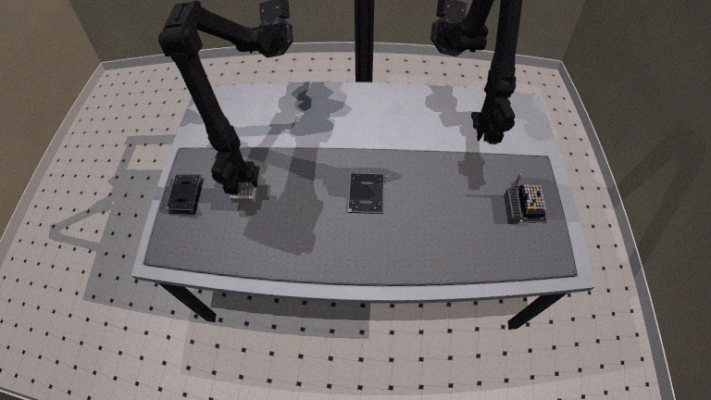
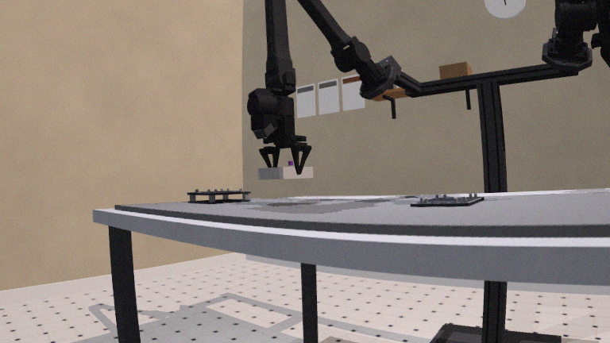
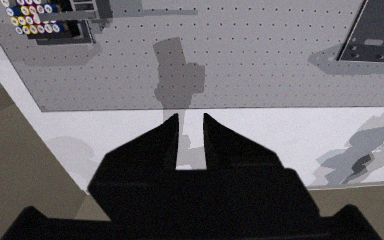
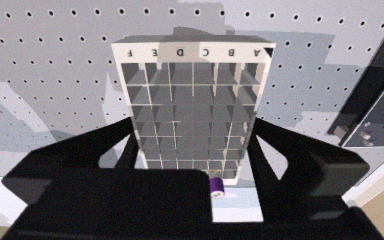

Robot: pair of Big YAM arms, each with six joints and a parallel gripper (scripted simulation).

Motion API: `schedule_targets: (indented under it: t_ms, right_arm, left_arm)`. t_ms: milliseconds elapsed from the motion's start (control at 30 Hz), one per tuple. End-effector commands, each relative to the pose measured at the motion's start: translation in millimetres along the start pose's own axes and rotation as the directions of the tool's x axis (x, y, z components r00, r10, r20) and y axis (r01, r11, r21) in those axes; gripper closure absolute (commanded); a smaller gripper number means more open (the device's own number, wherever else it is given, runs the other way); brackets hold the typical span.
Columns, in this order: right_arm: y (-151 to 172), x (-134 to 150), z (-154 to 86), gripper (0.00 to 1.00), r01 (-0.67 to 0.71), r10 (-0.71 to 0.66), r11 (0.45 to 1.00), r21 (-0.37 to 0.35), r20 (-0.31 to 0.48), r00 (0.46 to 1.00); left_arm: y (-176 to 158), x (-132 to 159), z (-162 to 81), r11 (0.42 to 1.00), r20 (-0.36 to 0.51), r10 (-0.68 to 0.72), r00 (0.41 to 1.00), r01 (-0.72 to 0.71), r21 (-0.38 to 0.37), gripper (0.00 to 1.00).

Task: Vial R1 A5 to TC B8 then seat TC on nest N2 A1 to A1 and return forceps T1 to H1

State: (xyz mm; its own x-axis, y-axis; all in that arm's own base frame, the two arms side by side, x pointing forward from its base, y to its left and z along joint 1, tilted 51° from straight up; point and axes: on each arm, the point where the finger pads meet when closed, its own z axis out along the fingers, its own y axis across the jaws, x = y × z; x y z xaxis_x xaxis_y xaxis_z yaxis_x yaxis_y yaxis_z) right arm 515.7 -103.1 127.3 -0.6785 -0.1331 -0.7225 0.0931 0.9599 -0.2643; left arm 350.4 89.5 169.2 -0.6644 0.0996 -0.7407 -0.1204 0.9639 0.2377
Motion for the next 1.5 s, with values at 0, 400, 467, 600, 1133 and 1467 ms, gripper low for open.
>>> schedule_targets:
  t_ms: [0,400,467,600,1133,1467]
  right_arm:
    - [-16.3,-17.1,-10.8,1.00,0.007,-0.007,1.000,0.018,0.036,0.999]
    - [-33.0,-17.3,-11.2,1.00,0.008,-0.009,1.000,0.018,0.034,0.999]
    - [-36.0,-16.5,-11.2,1.00,0.008,-0.009,1.000,0.018,0.033,0.999]
    - [-43.2,-18.2,-11.6,1.00,0.008,-0.009,1.000,0.019,0.036,0.999]
    - [-66.8,-19.6,-12.4,1.00,0.010,-0.010,1.000,0.021,0.037,0.999]
    - [-83.6,-20.1,-12.9,1.00,0.011,-0.011,1.000,0.021,0.036,0.999]
  left_arm:
    - [3.0,-6.8,-1.9,1.000,0.012,-0.015,1.000,0.015,-0.006,0.77]
    - [3.0,-6.8,-1.9,1.000,0.012,-0.015,1.000,0.015,-0.006,0.77]
    - [3.0,-6.8,-1.9,1.000,0.012,-0.015,1.000,0.015,-0.006,0.77]
    - [3.0,-6.8,-1.9,1.000,0.012,-0.015,1.000,0.015,-0.006,0.77]
    - [3.0,-6.8,-1.9,1.000,0.012,-0.015,1.000,0.015,-0.006,0.77]
    - [3.0,-6.8,-1.9,1.000,0.012,-0.015,1.000,0.015,-0.006,0.77]
